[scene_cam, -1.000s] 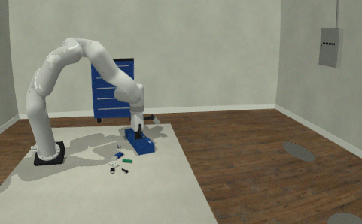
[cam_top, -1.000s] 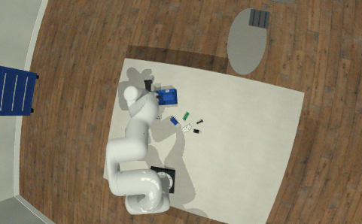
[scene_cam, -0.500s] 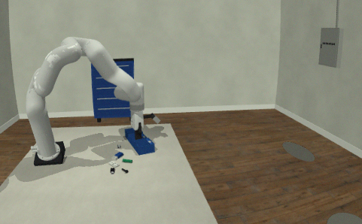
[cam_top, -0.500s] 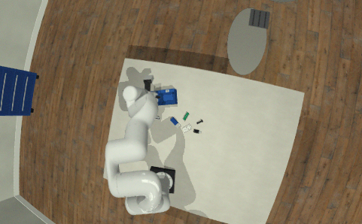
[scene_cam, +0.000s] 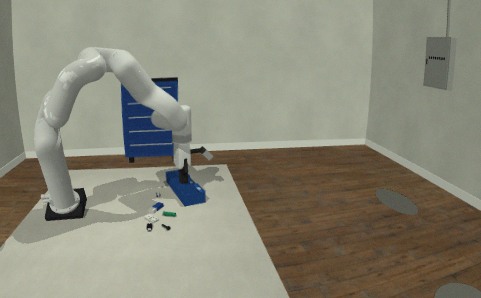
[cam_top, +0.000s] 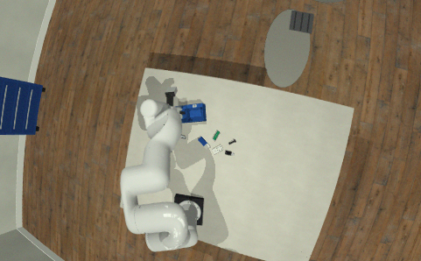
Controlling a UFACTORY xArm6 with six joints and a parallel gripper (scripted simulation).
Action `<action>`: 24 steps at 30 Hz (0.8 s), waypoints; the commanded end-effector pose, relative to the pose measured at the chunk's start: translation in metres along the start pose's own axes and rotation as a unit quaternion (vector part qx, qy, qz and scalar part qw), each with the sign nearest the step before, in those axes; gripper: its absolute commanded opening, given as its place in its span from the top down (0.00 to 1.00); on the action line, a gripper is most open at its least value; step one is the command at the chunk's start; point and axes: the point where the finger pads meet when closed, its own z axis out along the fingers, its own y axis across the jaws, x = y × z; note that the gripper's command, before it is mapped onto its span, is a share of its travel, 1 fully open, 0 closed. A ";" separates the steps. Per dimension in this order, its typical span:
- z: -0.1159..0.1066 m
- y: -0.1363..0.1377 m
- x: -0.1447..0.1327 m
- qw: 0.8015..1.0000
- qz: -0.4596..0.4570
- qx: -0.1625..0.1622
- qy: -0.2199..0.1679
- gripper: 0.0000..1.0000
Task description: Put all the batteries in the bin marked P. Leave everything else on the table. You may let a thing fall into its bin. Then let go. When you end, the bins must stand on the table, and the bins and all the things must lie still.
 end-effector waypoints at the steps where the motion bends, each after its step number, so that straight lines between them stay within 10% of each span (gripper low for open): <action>1: -0.007 0.000 0.002 1.000 0.000 0.000 0.002 0.93; 24: -0.037 -0.030 -0.002 1.000 0.000 0.001 0.002 0.93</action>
